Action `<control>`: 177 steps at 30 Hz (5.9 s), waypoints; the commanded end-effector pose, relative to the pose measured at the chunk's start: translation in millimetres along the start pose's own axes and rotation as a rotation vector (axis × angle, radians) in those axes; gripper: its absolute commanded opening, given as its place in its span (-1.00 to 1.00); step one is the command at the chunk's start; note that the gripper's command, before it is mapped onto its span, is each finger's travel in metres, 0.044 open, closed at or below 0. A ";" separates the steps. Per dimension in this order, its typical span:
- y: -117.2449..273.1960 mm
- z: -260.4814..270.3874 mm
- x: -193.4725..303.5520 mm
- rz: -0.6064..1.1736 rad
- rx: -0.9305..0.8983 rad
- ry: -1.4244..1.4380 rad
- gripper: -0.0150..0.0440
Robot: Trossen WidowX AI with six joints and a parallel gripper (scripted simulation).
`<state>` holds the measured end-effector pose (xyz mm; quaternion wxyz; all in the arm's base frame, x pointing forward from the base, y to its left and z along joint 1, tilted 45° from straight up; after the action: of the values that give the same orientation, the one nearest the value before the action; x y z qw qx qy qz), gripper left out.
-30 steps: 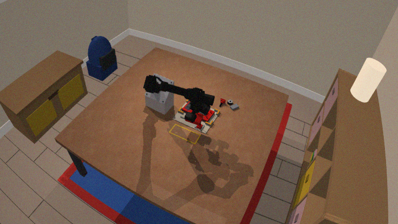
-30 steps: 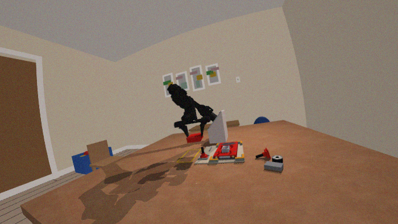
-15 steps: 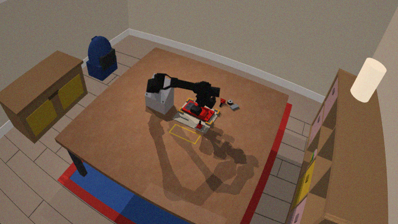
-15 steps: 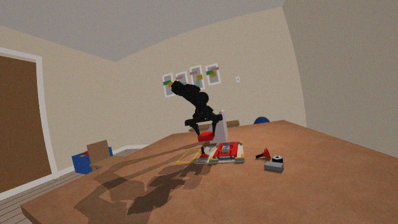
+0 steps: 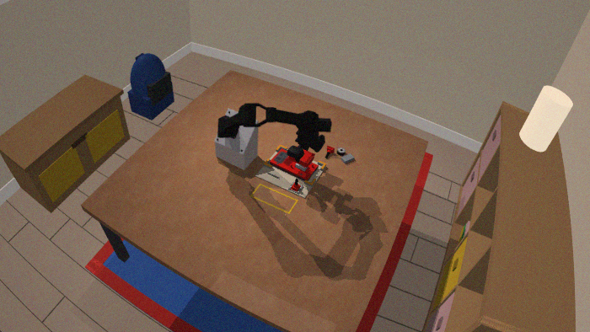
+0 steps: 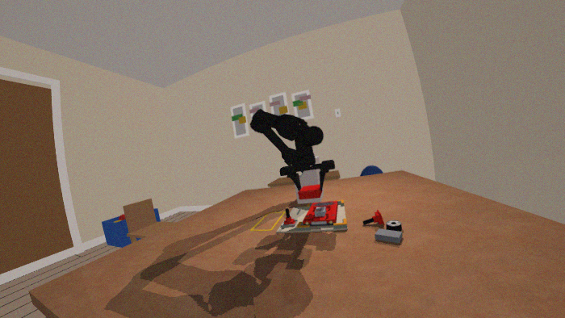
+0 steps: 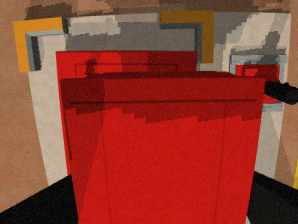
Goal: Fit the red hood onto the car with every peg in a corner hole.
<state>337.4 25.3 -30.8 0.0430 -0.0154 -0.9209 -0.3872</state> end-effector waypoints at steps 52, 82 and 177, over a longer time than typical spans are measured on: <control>-49.4 22.4 -1.1 -0.003 0.004 -0.027 -0.49; -62.1 22.4 -1.2 -0.003 0.005 -0.027 -0.49; -68.8 23.6 -1.1 -0.005 -0.002 -0.032 0.22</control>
<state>332.6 -6.0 -96.3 0.0273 -0.0195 -0.9211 -0.3878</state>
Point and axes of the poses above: the point midway between the two fingers, 35 mm back from their tips, its own y axis back along the fingers, its own z axis across the jaws, x = y × z, the point moved 3 cm from there along y, back along the fingers, and after that the axes turned 9 degrees about y, right-handed, at the moved point
